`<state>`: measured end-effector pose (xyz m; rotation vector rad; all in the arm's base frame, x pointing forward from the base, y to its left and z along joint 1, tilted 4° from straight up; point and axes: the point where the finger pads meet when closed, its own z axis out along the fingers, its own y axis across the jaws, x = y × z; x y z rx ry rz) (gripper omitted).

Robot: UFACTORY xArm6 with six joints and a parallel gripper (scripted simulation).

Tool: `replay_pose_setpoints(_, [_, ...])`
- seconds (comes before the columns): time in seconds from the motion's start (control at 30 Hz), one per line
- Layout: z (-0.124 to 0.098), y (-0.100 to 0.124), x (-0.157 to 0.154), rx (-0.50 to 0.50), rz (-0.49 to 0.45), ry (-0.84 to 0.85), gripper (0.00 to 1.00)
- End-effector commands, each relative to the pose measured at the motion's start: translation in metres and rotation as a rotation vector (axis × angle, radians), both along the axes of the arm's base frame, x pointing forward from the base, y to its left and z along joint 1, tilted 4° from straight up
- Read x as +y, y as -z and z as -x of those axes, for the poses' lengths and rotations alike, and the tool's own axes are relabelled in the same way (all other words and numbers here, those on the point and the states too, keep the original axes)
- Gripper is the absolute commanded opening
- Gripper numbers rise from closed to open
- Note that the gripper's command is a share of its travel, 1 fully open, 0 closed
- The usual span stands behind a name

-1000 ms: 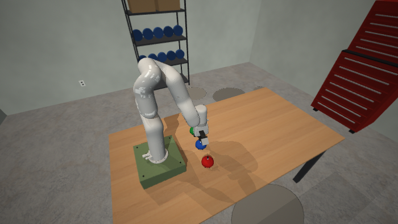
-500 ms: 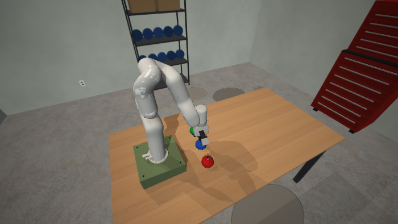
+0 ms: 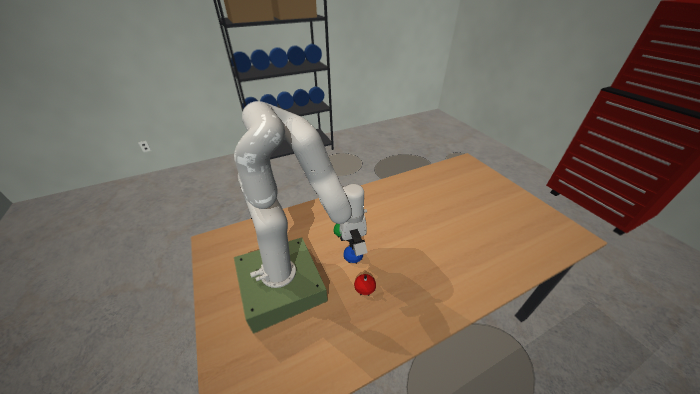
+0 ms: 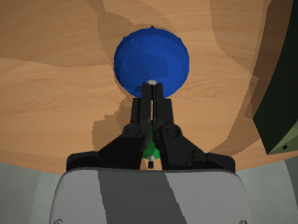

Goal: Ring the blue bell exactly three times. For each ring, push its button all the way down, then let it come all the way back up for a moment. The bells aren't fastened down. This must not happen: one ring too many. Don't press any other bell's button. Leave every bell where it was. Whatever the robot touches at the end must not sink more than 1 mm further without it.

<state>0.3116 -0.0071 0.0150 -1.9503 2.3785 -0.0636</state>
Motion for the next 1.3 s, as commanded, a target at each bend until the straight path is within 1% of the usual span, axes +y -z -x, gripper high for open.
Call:
replay_pose_setpoints(0.0, [0.0009, -0.0007, 0.0000, 0.002, 0.000, 0.000, 0.00])
replay_pose_setpoints(1.27, [0.0012, -0.0056, 0.0000, 0.002, 0.000, 0.000, 0.00])
